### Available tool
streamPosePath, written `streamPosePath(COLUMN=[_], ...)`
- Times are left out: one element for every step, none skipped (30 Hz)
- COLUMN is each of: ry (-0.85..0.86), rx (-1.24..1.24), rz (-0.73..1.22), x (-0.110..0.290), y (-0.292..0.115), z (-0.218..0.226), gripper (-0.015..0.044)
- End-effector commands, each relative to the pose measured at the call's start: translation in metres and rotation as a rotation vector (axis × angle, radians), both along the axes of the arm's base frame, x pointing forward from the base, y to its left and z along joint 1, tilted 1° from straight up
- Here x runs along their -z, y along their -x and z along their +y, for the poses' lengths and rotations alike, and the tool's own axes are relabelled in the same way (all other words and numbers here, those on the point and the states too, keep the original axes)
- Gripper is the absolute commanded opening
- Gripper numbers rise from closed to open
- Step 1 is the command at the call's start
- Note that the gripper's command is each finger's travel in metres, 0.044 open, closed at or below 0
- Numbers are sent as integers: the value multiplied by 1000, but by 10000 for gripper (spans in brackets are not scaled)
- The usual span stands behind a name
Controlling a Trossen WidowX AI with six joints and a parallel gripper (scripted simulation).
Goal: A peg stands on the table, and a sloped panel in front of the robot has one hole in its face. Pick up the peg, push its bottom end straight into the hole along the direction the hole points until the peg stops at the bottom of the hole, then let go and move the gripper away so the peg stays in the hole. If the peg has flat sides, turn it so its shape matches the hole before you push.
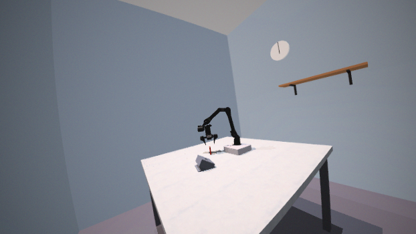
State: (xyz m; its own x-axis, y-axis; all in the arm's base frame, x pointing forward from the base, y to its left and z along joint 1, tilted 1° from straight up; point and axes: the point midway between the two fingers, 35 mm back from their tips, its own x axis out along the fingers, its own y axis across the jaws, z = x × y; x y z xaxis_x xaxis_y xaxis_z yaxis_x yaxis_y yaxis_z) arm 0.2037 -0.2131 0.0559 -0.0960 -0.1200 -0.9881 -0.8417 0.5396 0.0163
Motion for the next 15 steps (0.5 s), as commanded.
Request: streamPosePath(ry=[-23,-31,-38,-46,-53,-60,-67,-74,-81,-87,-93,-100,-106,-112,-118], rx=[-130,-166,-203,-240,-276,-313,-350,-387,-420,-454,-488,-522,-556,-590,-624], rz=[-13,-14,-15,-17,-18,-20,-21,-23,-24,-26,-27,-29,-31,-33,-34], x=[-6,-7,-7,-8,-9,-10,-11,-12,-13,-14,-15,-16,-17,-18,-19], y=[-12,-15,-18,-21,-24,-27,-29,-32,-34,-36,-38,-41,-43,-45,-47], z=[11,15,18,22,25,29,33,36,40,43,46,49,53,56,59], gripper=[440,440,440,440,440,440,440,440,440,440,440,440,440,440,440])
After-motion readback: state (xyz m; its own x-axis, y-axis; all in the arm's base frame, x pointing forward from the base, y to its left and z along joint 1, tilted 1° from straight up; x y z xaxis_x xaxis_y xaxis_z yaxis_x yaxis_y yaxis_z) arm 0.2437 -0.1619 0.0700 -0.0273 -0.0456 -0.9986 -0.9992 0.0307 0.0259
